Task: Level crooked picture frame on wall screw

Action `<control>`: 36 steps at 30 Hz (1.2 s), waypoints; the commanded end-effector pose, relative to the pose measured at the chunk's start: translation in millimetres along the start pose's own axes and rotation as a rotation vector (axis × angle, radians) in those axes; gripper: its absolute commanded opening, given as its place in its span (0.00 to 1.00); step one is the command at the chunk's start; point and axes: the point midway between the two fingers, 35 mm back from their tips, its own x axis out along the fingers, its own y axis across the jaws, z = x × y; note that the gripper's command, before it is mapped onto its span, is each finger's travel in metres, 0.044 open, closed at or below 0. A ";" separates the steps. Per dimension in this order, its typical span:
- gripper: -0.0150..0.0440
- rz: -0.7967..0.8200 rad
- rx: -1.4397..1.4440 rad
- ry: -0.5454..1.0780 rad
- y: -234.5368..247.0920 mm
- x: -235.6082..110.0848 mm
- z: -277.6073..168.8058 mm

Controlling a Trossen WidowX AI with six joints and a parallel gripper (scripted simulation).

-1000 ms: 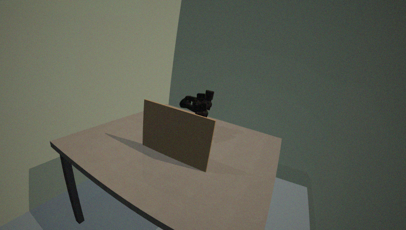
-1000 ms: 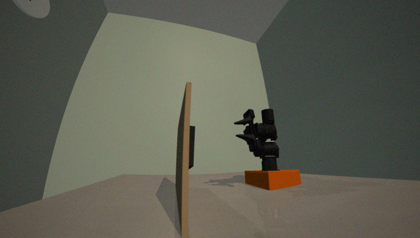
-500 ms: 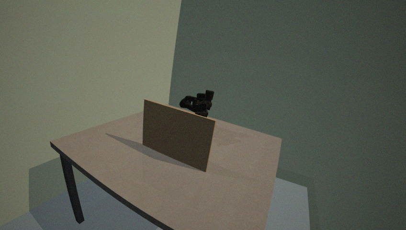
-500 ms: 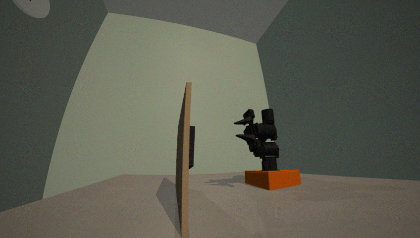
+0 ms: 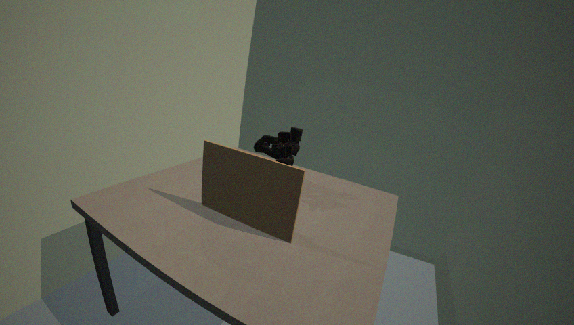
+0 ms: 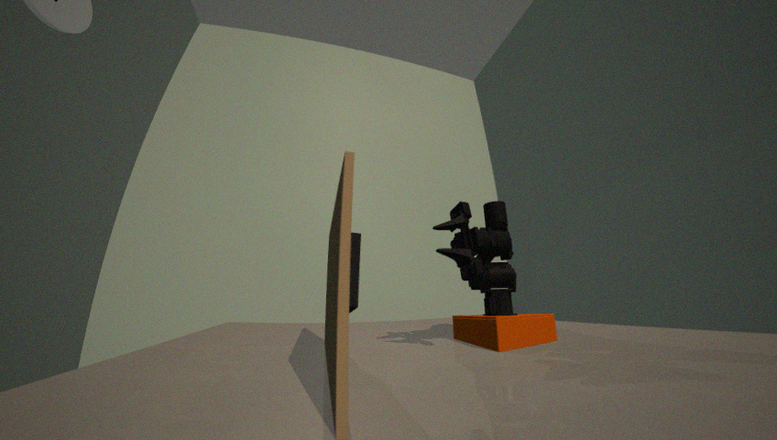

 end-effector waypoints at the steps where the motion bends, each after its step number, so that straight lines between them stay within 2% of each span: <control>1: 0.69 0.002 0.005 -0.003 0.3 0.0 0.4; 12: 0.69 -0.001 0.002 -0.001 1.7 2.9 -1.4; 23: 0.69 0.009 0.006 -0.002 21.1 68.7 -5.7; 30: 0.69 0.011 0.006 -0.001 22.0 73.4 -4.2; 36: 0.69 -0.019 0.016 -0.019 -23.5 83.3 0.8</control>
